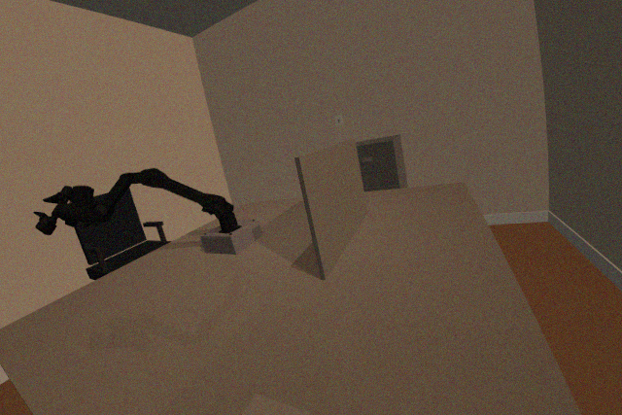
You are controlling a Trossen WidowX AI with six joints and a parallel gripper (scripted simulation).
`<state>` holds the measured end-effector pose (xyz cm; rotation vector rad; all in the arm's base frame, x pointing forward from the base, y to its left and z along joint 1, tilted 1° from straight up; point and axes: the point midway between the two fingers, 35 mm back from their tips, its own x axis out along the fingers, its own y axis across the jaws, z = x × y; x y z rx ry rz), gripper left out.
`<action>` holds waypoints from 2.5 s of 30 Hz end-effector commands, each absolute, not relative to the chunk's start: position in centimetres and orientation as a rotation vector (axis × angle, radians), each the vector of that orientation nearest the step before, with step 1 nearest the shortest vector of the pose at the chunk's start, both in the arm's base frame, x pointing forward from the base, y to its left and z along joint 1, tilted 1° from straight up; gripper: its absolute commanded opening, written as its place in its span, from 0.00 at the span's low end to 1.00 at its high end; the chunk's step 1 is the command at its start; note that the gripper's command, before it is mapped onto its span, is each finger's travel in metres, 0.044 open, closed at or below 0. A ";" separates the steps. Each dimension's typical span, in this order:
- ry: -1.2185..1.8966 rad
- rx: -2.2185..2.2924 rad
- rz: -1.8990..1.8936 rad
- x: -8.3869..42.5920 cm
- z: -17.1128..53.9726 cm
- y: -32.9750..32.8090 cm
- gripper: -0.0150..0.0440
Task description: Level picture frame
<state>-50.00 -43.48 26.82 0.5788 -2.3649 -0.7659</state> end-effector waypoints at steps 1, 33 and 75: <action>-2.337 0.661 -0.769 -45.2 27.6 -47.3 0.69; -1.697 1.251 -0.811 6.4 35.7 -52.6 0.69; -0.333 1.553 -0.261 26.2 28.5 1.7 0.69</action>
